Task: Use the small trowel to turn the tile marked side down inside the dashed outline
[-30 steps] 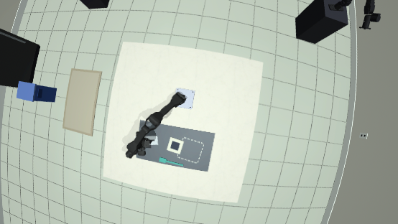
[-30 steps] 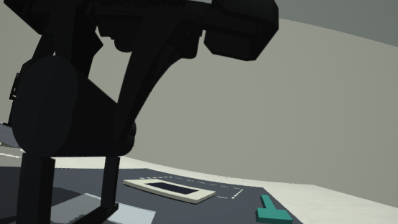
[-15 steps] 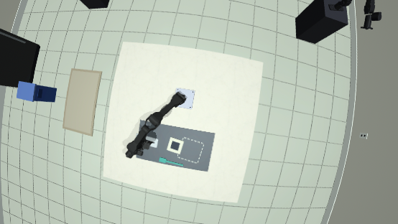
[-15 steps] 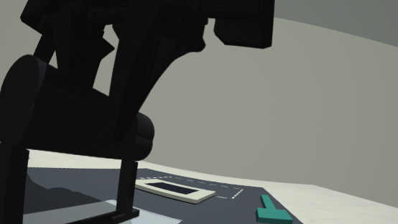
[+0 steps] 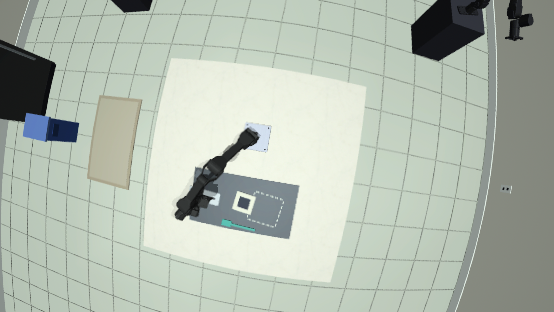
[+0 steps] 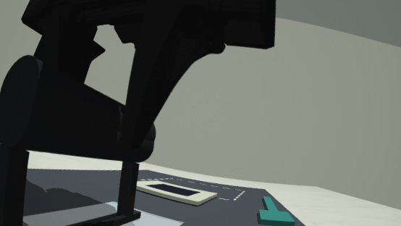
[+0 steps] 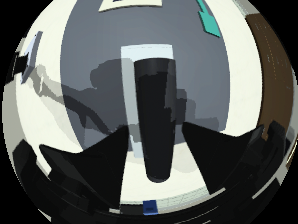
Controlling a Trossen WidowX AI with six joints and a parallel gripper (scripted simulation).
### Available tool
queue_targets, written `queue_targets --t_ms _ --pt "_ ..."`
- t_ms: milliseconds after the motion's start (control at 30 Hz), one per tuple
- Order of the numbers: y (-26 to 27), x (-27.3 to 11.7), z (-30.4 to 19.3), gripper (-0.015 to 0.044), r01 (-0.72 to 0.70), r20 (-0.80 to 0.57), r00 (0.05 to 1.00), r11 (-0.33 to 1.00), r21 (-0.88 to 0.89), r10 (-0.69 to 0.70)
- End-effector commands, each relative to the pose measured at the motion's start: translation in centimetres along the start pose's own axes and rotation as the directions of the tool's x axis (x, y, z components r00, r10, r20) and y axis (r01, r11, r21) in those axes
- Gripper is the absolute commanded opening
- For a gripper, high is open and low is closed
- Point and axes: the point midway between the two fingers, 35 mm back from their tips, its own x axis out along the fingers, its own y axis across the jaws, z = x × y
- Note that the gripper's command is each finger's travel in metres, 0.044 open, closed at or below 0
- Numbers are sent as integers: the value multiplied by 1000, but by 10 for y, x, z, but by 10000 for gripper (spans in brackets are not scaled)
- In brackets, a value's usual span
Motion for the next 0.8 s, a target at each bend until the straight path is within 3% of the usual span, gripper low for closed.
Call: queue_targets --t_ms 0,267,467,667,767 --pt "0 0 0 270 0 1 1000 1000 4 0" --pt "0 -1 0 270 0 1 1000 1000 5 0" --pt "0 -43 0 270 0 1 1000 999 42 0" --pt "0 -45 0 270 0 1 1000 999 43 0" --pt "-2 -56 -1 300 33 -16 999 999 35 -33"
